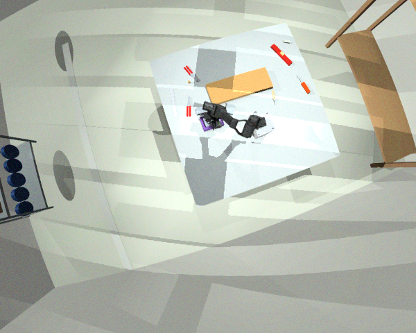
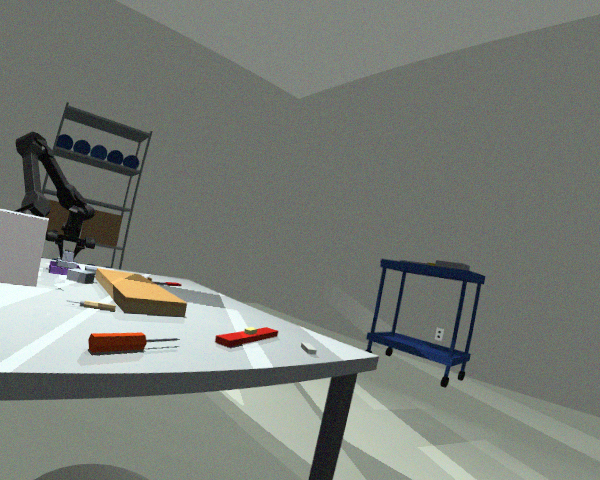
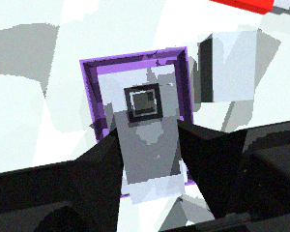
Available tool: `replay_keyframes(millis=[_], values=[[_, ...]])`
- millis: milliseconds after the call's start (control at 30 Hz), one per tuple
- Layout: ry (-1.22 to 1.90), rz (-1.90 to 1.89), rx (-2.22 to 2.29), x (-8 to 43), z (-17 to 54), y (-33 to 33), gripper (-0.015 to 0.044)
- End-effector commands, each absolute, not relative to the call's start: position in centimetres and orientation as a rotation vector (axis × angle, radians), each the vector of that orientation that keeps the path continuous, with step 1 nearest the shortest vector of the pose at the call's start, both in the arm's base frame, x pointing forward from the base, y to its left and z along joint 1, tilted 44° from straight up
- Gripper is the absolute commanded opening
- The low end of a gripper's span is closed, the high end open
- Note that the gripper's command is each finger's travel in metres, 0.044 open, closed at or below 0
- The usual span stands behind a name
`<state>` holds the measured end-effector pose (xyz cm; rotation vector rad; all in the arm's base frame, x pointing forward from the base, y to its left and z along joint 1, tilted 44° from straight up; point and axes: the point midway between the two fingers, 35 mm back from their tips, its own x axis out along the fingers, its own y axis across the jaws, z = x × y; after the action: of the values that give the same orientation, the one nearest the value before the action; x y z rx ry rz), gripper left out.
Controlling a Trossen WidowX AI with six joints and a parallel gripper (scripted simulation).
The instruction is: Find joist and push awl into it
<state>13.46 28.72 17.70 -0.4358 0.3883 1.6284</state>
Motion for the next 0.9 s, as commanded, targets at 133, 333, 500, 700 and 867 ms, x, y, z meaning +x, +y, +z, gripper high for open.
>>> replay_keyframes(millis=[133, 333, 500, 700, 867], values=[[0.390, 1.620, -0.431, 13.5, 17.0, 29.4, 0.0000], [0.389, 1.620, -0.430, 13.4, 16.3, 30.1, 0.0000], [0.389, 1.620, -0.430, 13.4, 16.2, 30.1, 0.0000], [0.389, 1.629, -0.433, 13.3, 16.3, 30.0, 0.0157], [0.389, 1.629, -0.433, 13.3, 16.3, 30.0, 0.0289]])
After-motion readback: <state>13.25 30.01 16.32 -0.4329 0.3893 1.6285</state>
